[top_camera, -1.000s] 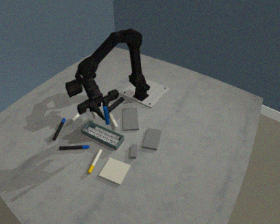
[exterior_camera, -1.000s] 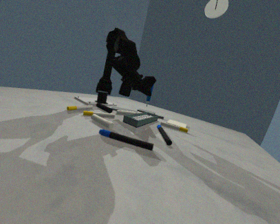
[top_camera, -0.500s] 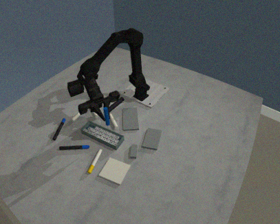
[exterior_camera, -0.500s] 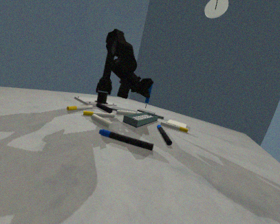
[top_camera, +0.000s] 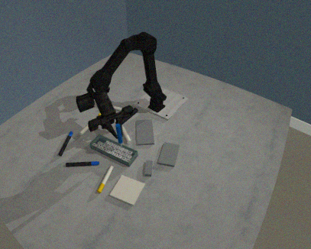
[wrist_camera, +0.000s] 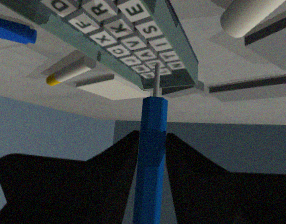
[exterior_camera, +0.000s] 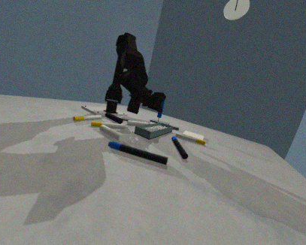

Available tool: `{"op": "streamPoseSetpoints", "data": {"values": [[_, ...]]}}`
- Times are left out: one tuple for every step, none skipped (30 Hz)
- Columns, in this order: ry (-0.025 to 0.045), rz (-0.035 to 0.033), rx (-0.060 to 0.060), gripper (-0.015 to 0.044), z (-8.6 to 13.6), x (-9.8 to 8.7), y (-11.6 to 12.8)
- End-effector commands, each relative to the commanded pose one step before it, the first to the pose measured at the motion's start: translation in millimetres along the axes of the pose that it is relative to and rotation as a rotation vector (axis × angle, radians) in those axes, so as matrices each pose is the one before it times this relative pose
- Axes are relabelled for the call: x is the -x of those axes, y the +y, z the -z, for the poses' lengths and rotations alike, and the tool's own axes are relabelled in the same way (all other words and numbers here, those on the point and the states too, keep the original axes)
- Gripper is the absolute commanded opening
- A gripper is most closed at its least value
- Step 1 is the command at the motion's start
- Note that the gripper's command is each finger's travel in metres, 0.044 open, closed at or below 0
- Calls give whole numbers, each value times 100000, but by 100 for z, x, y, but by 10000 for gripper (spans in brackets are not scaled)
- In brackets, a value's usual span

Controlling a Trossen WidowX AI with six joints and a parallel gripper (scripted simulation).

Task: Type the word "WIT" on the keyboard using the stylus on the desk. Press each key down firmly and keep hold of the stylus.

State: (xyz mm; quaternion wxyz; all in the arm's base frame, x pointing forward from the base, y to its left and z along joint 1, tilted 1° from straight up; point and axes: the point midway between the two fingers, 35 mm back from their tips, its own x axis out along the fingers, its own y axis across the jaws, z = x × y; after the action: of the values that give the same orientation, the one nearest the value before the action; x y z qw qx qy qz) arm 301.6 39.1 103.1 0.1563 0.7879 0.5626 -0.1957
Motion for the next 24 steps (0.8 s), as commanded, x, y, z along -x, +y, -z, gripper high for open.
{"op": "streamPoseSetpoints", "data": {"values": [[278,78,-358,81,-150,-87,-32],[0,0,0,81,0,0,0],[0,0,0,81,0,0,0],[0,0,0,81,0,0,0],[0,0,0,81,0,0,0],[0,0,0,81,0,0,0],[0,0,0,81,0,0,0],[0,0,0,81,0,0,0],[0,0,0,81,0,0,0],[-1,2,-3,81,-6,8,-40],[0,0,0,81,-17,-9,-2],[0,0,-1,81,-36,-19,-5],[0,0,-1,81,-14,-6,-8],[0,0,-1,81,-25,-13,-5],[0,0,-1,81,-42,-23,-4],[0,0,-1,81,-61,-34,-4],[0,0,-1,81,-60,-33,-4],[0,0,-1,81,-65,-37,-3],[0,0,-1,81,-72,-40,-3],[0,0,-1,81,-77,-44,-2],[0,0,-1,81,-62,-35,-2],[0,0,0,81,-48,-27,0],[0,0,0,81,-44,-25,0],[0,0,0,81,-41,-23,0]]}}
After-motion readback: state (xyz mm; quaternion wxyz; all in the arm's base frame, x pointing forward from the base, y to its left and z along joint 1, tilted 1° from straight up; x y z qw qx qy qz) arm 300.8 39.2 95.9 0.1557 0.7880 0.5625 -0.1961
